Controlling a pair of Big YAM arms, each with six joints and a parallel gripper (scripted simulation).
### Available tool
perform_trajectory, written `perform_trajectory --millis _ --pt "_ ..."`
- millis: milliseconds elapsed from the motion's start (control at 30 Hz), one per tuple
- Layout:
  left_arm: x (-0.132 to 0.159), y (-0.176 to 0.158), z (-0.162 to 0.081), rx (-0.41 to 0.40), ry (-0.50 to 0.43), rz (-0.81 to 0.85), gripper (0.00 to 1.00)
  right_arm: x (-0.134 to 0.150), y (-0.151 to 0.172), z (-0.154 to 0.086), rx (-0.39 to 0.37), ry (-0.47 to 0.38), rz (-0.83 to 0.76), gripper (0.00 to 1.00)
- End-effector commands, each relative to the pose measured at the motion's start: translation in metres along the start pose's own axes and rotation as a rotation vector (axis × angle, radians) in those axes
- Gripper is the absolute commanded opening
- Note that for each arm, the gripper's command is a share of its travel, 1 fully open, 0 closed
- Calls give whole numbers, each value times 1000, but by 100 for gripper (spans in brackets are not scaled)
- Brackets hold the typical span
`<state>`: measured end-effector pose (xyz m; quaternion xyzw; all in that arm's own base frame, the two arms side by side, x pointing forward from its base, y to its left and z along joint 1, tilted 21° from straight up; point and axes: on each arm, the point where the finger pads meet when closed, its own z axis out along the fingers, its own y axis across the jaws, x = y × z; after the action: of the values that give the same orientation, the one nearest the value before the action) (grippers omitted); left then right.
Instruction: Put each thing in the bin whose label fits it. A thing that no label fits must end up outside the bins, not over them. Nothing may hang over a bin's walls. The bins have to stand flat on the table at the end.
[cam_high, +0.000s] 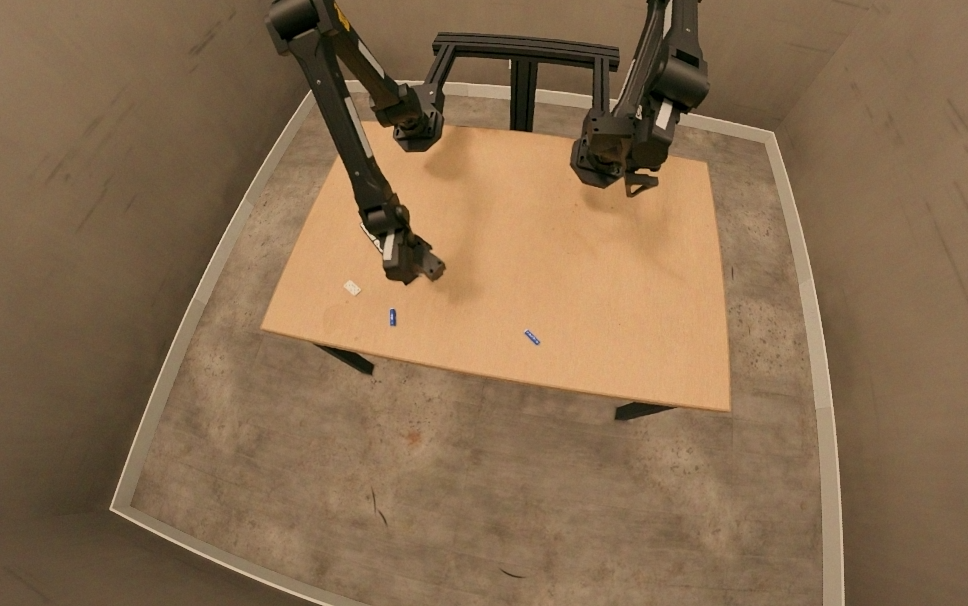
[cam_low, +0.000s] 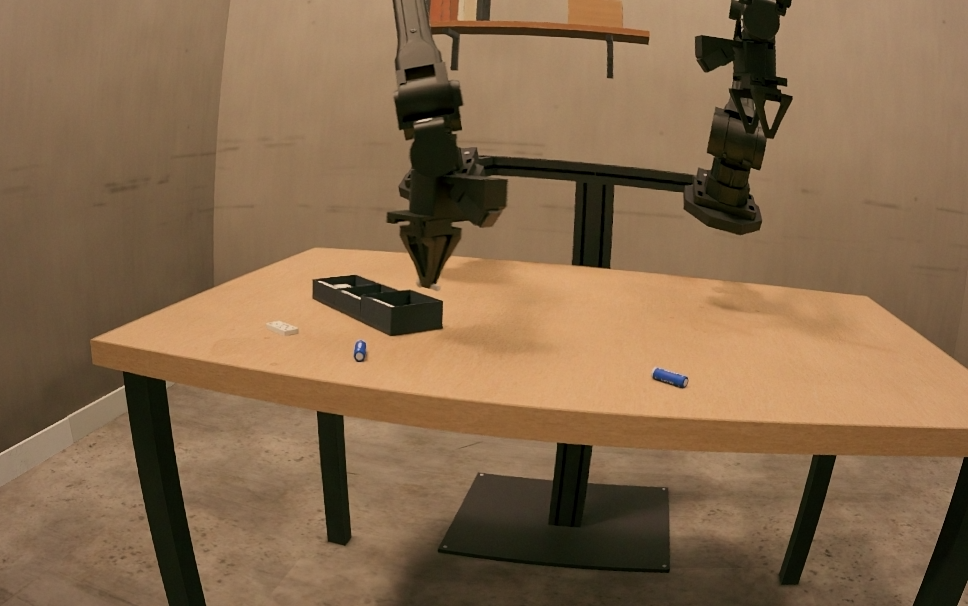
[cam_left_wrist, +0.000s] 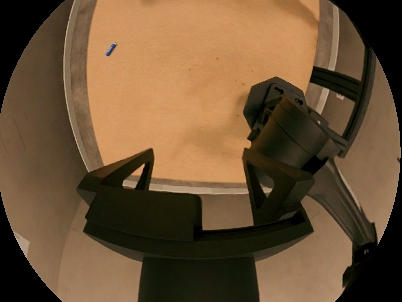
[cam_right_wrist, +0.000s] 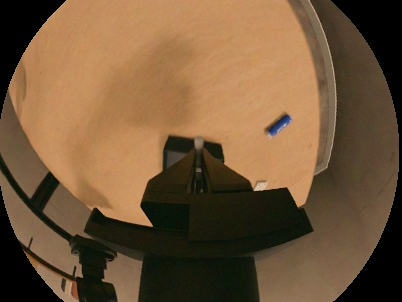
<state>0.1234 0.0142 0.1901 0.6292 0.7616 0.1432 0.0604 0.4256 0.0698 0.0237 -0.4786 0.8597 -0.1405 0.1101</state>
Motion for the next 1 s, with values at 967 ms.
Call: perform_trajectory --millis 967 --pt "1 15 -30 -67 -22 -9 100 136 11 -12 61 -44 197 0"
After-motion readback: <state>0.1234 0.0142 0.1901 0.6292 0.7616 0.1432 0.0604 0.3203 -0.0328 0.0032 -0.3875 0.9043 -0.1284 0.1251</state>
